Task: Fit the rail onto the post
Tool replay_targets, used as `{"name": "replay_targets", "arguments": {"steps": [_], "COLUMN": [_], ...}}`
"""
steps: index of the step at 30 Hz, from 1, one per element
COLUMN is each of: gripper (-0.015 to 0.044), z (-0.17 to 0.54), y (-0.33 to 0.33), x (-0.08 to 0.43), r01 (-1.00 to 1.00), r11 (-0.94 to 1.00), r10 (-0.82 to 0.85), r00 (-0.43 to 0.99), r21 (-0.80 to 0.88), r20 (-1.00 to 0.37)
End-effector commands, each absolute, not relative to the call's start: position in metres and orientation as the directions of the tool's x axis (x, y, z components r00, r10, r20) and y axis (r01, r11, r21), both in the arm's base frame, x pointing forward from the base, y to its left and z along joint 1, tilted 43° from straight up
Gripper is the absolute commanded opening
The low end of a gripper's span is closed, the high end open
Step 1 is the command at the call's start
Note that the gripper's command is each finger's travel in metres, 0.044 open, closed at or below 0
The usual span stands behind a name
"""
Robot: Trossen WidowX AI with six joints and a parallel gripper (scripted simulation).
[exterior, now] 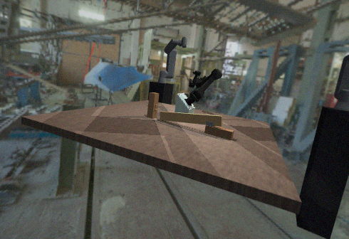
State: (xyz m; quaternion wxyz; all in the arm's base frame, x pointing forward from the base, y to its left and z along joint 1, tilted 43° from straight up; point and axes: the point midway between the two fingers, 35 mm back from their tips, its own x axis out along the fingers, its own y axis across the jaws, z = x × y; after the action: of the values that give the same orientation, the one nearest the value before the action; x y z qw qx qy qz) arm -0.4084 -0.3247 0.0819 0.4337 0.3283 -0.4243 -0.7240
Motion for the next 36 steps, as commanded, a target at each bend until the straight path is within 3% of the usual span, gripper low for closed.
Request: {"name": "replay_targets", "arguments": {"steps": [1,9,18,27,36], "gripper": [0.0426,0.0440,0.0440,0.0440,0.0440], "z": [0.081,0.058,0.034,0.020,0.004], "y": [-0.327,-0.417,-0.478,-0.490,-0.441], "x": [-0.406,-0.308,-0.171,-0.010,0.147], "r01": [0.354,0.558,0.777,0.860,0.651], "r11": [-0.266,-0.277,-0.108,0.289,0.714], "r10": [-0.909,-0.960,-0.904,-0.723,-0.403], "r00": [-0.403,-0.134,0.183,0.484,0.682], "r21": [0.897,0.782,0.620,0.420,0.257], "r20": [-0.110,-0.245,-0.386,-0.494,-0.610]}}
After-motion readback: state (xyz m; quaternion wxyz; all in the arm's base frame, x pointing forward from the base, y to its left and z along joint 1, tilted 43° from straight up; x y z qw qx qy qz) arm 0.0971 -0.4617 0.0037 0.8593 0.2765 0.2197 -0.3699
